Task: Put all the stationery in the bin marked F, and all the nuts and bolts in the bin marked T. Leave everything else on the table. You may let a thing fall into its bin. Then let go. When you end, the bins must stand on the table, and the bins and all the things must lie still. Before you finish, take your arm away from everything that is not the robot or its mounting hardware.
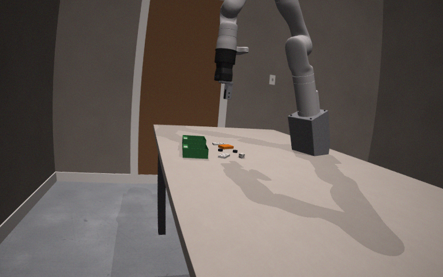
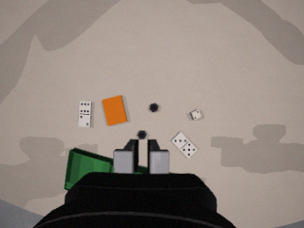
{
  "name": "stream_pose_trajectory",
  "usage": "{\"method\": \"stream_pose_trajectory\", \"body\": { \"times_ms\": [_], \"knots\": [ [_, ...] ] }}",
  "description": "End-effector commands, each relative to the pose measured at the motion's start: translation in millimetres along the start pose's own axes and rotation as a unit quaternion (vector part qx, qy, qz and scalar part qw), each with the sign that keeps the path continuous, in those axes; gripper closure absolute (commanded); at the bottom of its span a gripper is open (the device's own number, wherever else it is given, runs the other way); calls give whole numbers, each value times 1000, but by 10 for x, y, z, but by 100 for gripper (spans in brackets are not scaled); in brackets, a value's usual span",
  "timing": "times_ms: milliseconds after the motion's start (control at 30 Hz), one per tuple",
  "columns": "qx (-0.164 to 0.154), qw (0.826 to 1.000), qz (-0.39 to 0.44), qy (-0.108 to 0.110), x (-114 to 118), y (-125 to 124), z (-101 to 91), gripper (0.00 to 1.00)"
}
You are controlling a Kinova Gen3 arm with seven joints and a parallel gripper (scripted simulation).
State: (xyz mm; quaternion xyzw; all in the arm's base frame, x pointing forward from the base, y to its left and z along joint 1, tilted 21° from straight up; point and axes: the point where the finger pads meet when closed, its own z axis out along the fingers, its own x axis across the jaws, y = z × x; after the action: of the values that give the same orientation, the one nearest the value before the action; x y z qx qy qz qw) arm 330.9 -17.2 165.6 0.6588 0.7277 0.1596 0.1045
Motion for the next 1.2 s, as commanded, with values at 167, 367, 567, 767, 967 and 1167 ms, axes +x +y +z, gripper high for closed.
{"method": "stream_pose_trajectory", "body": {
  "times_ms": [167,367,567,767,967,1167],
  "knots": [
    [6,991,-131,9,-228,204,338,69],
    [4,960,-278,10,-526,436,666,69],
    [3,928,-373,10,-724,590,885,69],
    [2,862,-507,10,-1023,822,1212,69],
    [0,776,-630,10,-1055,847,1248,69],
    [-1,710,-705,10,-1055,847,1248,69]
  ]
}}
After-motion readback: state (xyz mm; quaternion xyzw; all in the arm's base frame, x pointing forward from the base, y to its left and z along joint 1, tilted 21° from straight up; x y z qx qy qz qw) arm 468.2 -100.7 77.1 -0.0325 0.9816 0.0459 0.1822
